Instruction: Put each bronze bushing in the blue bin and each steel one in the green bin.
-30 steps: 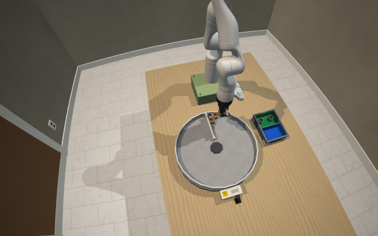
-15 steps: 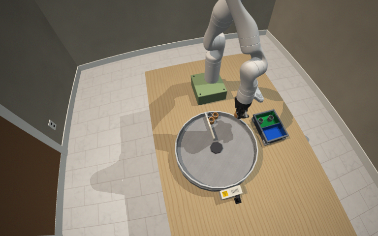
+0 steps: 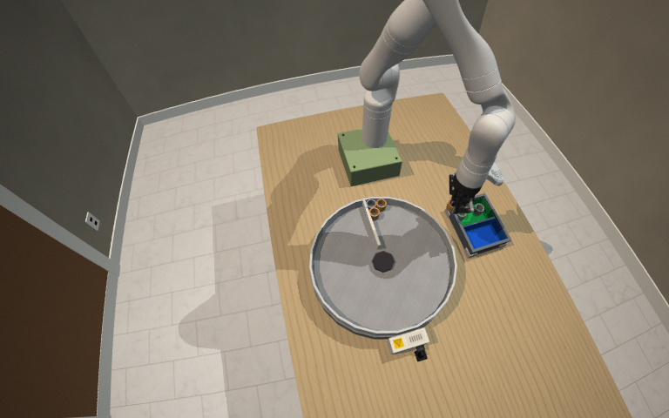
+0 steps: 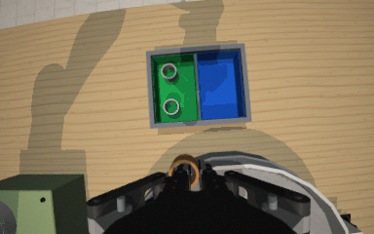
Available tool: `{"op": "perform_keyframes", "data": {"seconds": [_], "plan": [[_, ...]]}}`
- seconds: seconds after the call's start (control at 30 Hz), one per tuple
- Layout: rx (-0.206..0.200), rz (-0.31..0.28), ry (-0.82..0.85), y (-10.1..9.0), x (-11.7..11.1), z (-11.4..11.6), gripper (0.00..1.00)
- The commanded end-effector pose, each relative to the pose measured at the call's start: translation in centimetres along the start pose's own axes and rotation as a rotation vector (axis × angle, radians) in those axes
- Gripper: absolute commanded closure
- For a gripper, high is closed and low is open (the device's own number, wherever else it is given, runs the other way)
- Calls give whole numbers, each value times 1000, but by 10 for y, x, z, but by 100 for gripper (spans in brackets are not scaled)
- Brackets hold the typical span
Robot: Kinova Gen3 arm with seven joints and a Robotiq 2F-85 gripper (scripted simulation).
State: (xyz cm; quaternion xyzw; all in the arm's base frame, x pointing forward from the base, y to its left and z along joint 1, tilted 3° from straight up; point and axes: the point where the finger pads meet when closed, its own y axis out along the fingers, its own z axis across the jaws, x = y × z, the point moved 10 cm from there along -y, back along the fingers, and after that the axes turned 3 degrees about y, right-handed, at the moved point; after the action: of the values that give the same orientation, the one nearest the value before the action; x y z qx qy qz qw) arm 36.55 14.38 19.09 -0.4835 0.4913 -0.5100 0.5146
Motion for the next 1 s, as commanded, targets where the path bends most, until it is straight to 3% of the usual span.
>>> {"op": "perform_keyframes", "data": {"seconds": [0.0,0.07,0.23,0.33,0.5,0.67,0.83,0.97], "plan": [[-4,0,-27,4,-14,1,100],[-4,0,-27,4,-14,1,100],[-4,0,-27,4,-63,16,100],[-4,0,-27,4,-63,16,100],[-4,0,-27,3,-113,31,100],[-4,0,-27,3,-113,31,100],[-3,0,-27,3,-162,46,100],[-3,0,-27,3,-162,46,100]]}}
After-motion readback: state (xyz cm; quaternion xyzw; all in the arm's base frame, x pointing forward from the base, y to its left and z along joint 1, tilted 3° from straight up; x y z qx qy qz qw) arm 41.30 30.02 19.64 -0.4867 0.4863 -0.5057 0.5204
